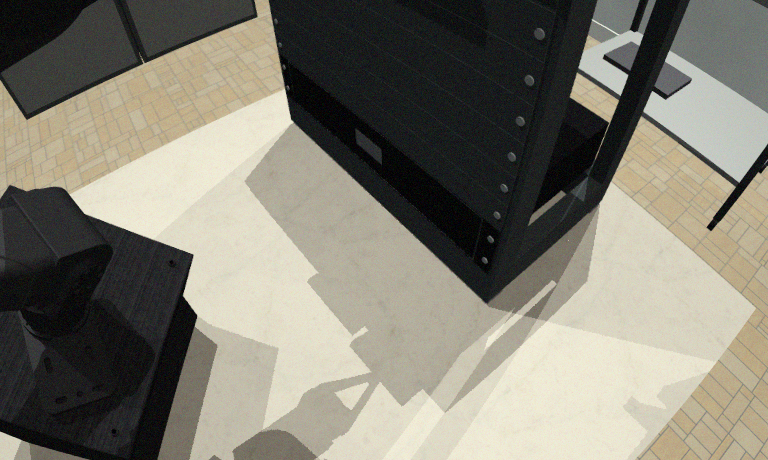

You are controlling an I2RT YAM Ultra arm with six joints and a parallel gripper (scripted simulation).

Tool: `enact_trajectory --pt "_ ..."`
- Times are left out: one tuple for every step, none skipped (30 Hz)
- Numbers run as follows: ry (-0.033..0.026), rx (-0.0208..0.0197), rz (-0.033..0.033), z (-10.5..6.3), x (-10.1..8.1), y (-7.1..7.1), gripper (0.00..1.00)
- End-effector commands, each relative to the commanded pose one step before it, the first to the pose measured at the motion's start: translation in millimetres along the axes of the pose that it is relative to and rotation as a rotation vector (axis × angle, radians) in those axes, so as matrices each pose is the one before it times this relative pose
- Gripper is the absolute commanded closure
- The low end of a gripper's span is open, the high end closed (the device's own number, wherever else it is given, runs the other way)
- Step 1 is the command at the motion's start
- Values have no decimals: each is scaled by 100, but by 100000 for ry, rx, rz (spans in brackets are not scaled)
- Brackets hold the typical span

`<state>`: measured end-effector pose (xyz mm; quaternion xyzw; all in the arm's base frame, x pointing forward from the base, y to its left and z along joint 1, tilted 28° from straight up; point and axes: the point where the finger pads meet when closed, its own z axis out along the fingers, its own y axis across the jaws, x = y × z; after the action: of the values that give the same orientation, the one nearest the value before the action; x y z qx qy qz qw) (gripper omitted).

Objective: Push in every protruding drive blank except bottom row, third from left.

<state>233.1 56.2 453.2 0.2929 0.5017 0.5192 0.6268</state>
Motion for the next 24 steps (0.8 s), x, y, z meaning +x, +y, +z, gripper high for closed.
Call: enact_trajectory --pt "2228 -1400 -264 161 641 -208 100" --pt "207 250 -49 83 79 -77 100" --pt "930 884 -174 329 349 -275 100" --pt "513 -200 -45 121 190 57 100" --pt "-308 -669 20 156 -82 336 100" --pt "-434 -930 204 166 -140 466 100" --pt "-418 -889 203 152 -139 445 100" --pt "-308 -652 153 110 -104 326 100" --pt "-150 -316 76 54 -50 158 100" --pt "-27 -56 13 10 -9 28 100" --pt "0 0 0 0 0 0 100" --pt "0 0 0 0 0 0 100" --pt "0 0 0 0 0 0 100" --pt "0 0 0 0 0 0 100" --pt "366 774 -183 -1 91 -194 100" --pt "15 31 -7 0 4 -8 100" --pt "0 0 0 0 0 0 100" --pt "0 0 0 0 0 0 100" --pt "-103 -217 51 9 -34 73 100" --pt "-572 -786 132 62 -158 237 100" --pt "-417 157 -172 144 -88 -56 100" --pt "-569 214 -235 201 -120 -78 100" --pt "-591 222 -243 222 -124 -83 100" --pt "1 -1 -3 189 32 -15 100"
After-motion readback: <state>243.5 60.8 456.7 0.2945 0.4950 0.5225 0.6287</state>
